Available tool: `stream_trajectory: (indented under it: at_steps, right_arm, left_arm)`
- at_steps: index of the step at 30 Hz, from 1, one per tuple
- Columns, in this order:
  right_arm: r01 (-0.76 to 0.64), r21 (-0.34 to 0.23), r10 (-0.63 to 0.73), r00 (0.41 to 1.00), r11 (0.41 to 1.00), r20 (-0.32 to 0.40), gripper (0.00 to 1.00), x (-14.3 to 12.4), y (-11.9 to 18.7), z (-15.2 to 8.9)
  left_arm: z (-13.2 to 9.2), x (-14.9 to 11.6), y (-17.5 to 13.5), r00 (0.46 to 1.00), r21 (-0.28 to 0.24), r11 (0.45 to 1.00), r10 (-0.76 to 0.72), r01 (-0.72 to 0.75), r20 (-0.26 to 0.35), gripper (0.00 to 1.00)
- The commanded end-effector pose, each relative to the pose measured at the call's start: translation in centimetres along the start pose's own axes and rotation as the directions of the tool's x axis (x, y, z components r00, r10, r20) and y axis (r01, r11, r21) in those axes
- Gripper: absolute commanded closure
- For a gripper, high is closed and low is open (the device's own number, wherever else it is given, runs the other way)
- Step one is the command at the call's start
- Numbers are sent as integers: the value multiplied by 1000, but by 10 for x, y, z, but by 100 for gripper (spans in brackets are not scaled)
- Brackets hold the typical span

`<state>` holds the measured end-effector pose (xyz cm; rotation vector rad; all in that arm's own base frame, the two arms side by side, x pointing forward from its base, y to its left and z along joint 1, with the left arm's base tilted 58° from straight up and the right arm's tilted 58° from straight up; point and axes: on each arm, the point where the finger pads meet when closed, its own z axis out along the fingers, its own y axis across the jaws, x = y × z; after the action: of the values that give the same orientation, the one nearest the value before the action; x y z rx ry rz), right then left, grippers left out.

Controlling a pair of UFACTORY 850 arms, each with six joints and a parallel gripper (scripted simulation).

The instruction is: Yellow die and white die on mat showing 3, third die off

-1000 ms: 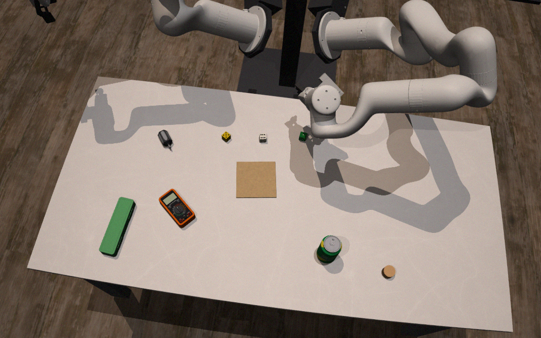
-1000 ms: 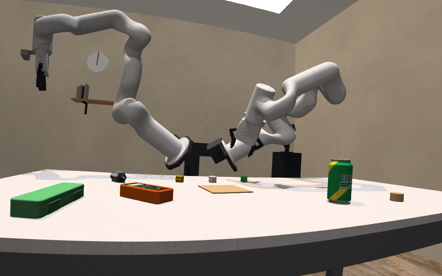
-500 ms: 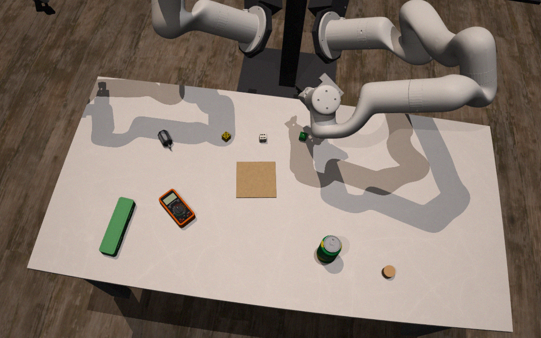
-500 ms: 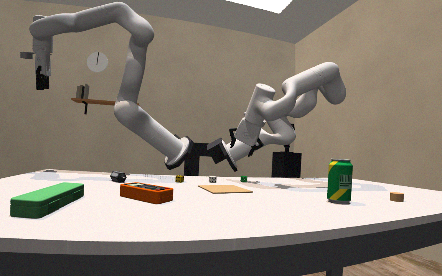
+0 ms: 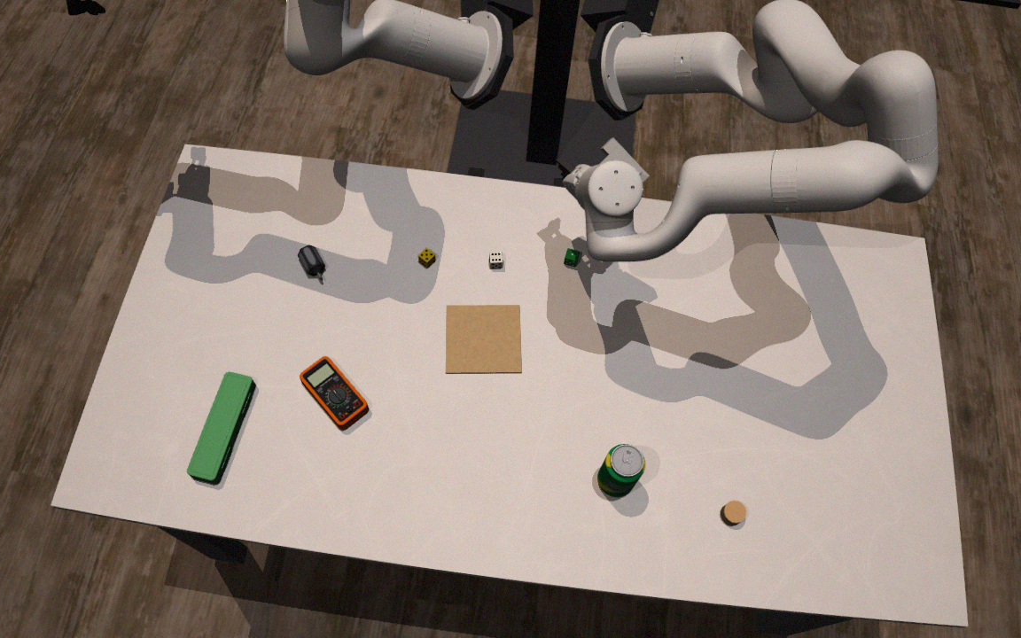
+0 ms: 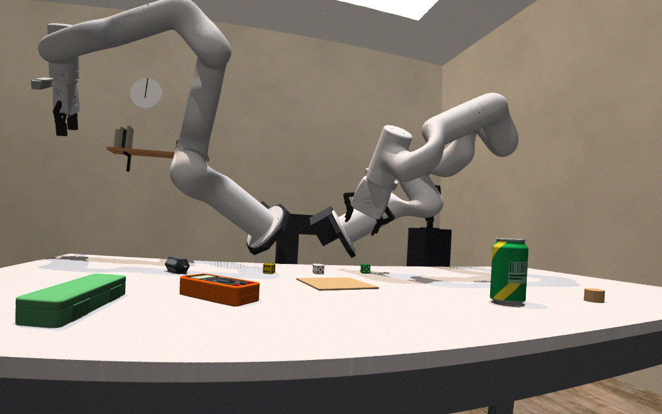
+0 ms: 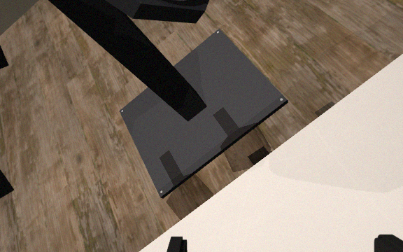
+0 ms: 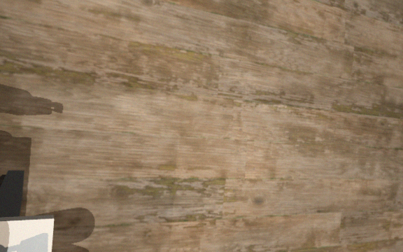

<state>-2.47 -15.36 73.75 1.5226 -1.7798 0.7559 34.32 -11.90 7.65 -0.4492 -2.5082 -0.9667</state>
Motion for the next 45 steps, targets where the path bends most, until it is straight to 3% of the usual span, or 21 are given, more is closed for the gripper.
stream_trajectory:
  at_steps: [1,15,36,45]
  right_arm:
    - [-24,-40,24,1000,999,-3,0,1,6,-1]
    - [-61,-89,61,998,994,-6,0,0,16,-1]
    - [-65,-94,65,998,993,-6,0,0,17,-2]
    - [-65,-94,65,998,993,-6,0,0,17,-2]
  left_arm:
    - [-1,0,0,1000,0,1000,0,0,1,0]
    - [-1,0,0,1000,0,1000,0,0,1,0]
    - [-3,-7,-2,1000,-9,1000,-10,10,8,0]
    - [-20,-56,-14,993,-70,993,-92,97,73,0]
